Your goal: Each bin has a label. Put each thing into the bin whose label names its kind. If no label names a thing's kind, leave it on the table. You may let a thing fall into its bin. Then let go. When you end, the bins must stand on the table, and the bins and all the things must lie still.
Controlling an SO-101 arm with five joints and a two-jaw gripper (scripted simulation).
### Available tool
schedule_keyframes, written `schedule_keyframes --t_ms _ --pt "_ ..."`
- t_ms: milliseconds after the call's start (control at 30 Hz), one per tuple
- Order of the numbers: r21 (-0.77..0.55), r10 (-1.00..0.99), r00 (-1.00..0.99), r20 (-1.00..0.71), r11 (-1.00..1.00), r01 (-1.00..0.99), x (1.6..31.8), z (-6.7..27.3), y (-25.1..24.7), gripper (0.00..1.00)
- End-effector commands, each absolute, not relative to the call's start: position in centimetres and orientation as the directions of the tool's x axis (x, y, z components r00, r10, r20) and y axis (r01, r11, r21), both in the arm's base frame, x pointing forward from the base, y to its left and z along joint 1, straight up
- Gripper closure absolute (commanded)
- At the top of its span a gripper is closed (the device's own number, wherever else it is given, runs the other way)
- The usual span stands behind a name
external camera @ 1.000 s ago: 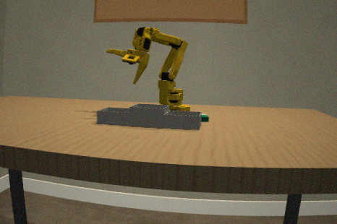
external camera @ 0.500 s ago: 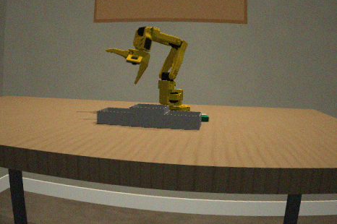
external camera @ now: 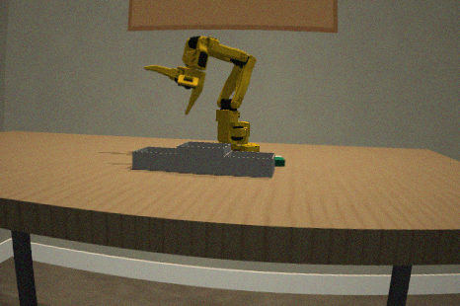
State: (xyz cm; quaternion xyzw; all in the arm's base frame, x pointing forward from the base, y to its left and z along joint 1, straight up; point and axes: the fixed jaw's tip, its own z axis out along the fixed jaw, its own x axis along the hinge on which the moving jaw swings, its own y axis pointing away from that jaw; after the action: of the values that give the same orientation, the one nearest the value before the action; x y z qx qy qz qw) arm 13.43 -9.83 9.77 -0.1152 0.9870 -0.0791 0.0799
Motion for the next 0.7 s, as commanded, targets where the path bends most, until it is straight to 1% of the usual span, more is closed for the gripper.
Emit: schedule_keyframes --t_ms 0,333,367,667 --pt "-0.196 -0.285 -0.947 -0.148 0.947 -0.254 13.64 10.25 -9.73 0.0" --pt "-0.223 -0.36 -0.921 -0.147 0.919 -0.324 13.86 10.73 -9.62 0.0" --pt "-0.183 -0.339 -0.933 -0.123 0.931 -0.315 13.42 9.9 -9.53 0.0" --pt "-0.212 -0.412 -0.903 -0.124 0.9 -0.382 13.67 10.43 -9.44 0.0"
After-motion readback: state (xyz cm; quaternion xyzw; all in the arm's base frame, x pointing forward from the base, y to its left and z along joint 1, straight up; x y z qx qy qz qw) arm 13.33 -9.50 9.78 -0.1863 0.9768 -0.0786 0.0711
